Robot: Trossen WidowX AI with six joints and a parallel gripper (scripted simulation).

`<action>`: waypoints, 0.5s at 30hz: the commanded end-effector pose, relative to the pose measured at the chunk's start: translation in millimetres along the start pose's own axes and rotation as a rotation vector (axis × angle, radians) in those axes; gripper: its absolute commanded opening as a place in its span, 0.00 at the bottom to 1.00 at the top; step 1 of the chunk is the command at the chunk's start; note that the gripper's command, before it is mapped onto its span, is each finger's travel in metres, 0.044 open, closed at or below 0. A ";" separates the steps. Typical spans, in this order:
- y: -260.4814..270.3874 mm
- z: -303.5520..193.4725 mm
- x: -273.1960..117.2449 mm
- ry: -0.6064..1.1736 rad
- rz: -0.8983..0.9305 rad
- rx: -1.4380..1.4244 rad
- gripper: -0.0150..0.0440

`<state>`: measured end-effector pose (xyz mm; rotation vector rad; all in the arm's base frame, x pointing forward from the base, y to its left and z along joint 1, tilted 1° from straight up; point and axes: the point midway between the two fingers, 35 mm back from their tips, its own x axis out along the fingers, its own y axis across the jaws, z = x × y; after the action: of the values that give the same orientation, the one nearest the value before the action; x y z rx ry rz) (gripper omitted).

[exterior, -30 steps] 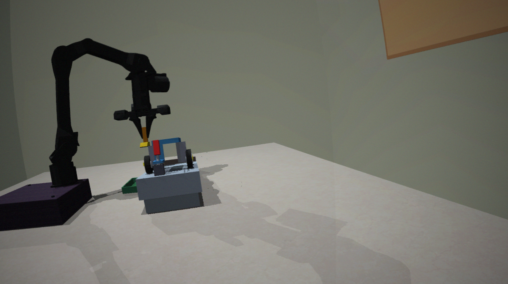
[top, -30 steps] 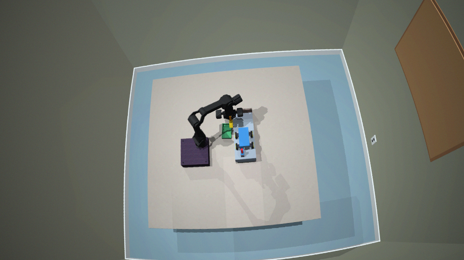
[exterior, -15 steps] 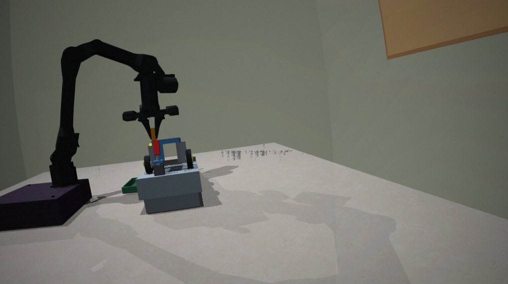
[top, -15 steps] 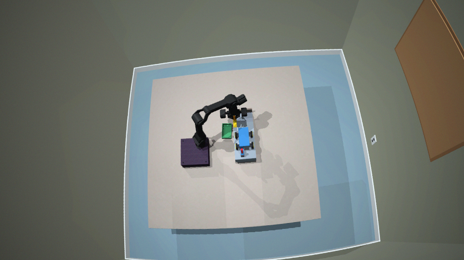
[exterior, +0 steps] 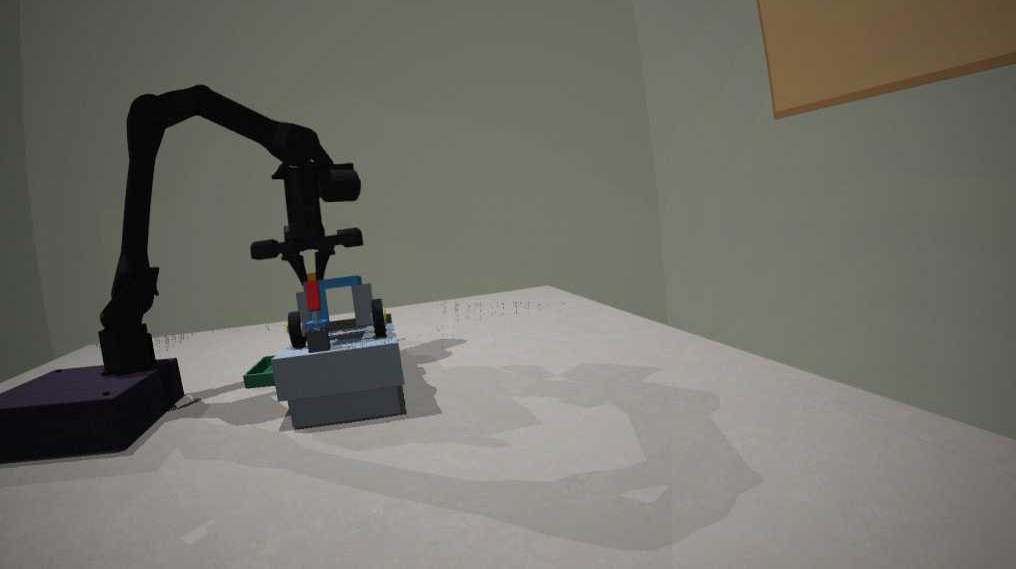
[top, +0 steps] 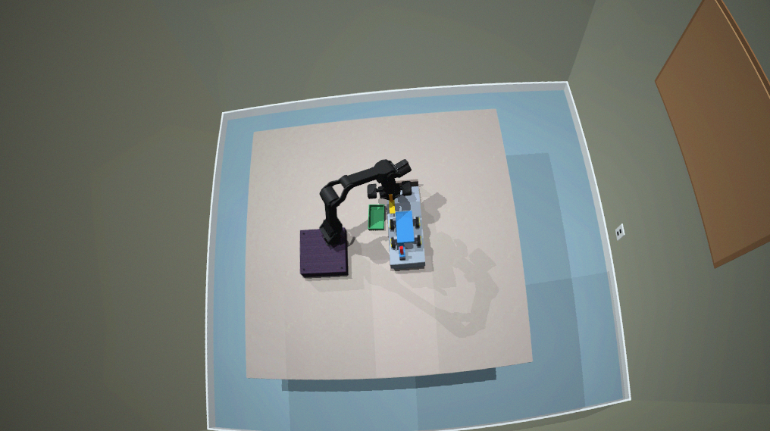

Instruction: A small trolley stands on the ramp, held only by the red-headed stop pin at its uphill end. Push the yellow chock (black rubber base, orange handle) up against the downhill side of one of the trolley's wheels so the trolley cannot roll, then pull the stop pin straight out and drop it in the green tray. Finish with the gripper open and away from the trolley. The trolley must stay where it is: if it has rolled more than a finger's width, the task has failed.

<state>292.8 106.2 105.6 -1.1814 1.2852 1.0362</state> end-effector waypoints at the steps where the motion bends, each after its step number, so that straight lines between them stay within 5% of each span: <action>1: 1.7 -1.2 12.2 0.012 0.014 -0.006 0.25; 15: 4.7 -3.5 36.0 0.012 0.014 -0.006 0.25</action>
<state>291.3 102.3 75.0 -1.1811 1.2926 1.0392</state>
